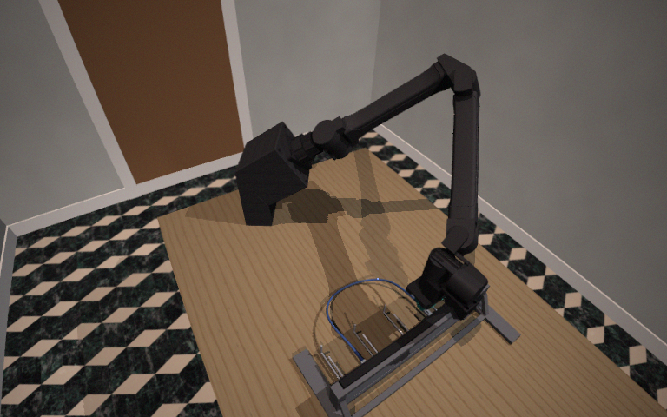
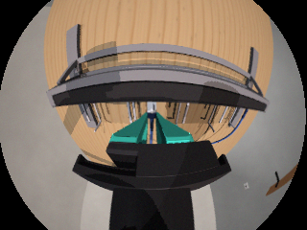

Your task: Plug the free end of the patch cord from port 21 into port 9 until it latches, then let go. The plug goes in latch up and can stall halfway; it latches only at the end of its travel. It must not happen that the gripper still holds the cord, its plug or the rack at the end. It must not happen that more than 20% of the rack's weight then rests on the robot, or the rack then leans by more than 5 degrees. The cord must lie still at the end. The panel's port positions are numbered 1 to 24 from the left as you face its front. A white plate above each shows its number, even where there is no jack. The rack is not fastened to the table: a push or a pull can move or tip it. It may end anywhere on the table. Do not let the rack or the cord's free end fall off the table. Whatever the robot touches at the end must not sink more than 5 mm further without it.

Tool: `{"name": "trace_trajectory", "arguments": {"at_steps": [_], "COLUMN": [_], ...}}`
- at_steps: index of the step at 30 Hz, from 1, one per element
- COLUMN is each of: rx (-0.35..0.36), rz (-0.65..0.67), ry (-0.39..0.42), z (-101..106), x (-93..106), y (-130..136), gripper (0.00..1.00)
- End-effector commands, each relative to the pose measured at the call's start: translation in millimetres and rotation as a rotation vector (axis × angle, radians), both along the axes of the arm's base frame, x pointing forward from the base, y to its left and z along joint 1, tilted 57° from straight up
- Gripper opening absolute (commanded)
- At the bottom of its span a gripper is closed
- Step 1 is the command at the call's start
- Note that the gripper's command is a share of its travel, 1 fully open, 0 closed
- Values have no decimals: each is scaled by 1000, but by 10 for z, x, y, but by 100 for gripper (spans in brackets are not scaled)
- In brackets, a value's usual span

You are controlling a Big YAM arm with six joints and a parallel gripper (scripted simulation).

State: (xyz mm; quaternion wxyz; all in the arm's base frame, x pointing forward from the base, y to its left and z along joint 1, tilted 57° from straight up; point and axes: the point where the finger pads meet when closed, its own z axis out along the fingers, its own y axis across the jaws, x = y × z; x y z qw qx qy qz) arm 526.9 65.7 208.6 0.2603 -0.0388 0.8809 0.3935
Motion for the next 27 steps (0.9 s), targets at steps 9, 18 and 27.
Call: {"name": "trace_trajectory", "arguments": {"at_steps": [9, 18, 27], "rx": [-6, -3, -1], "rz": [16, 16, 15], "ry": [-10, 5, 14], "z": [99, 43, 11], "x": [49, 20, -6], "y": [52, 55, 55], "gripper": [0, 0, 0]}}
